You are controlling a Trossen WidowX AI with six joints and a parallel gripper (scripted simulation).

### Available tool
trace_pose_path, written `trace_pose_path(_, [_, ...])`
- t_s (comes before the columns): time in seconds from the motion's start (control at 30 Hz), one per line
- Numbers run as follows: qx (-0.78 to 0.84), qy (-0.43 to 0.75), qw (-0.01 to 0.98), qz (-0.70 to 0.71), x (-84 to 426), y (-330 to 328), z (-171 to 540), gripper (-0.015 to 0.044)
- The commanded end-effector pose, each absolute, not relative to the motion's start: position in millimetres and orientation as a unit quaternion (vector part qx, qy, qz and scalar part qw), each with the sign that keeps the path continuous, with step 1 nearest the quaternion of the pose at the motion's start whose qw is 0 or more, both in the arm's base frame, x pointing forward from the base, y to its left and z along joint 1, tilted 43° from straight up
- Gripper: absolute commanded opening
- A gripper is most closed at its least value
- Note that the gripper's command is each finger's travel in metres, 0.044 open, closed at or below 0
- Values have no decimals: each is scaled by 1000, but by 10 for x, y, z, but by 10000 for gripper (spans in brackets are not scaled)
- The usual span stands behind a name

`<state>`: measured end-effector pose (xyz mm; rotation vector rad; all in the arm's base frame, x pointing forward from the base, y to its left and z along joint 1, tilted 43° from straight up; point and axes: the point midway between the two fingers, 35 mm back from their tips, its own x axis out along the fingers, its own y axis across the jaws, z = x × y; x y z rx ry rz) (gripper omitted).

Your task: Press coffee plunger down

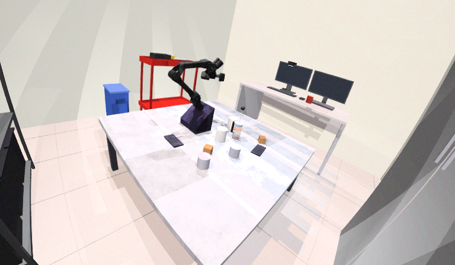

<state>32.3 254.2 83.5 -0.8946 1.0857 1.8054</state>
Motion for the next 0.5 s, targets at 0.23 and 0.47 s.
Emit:
trace_pose_path(0.23, [-418,438,704,371,2051,2335,438,440])
trace_pose_path(0.47, [-377,381,840,85,2944,1762,617,440])
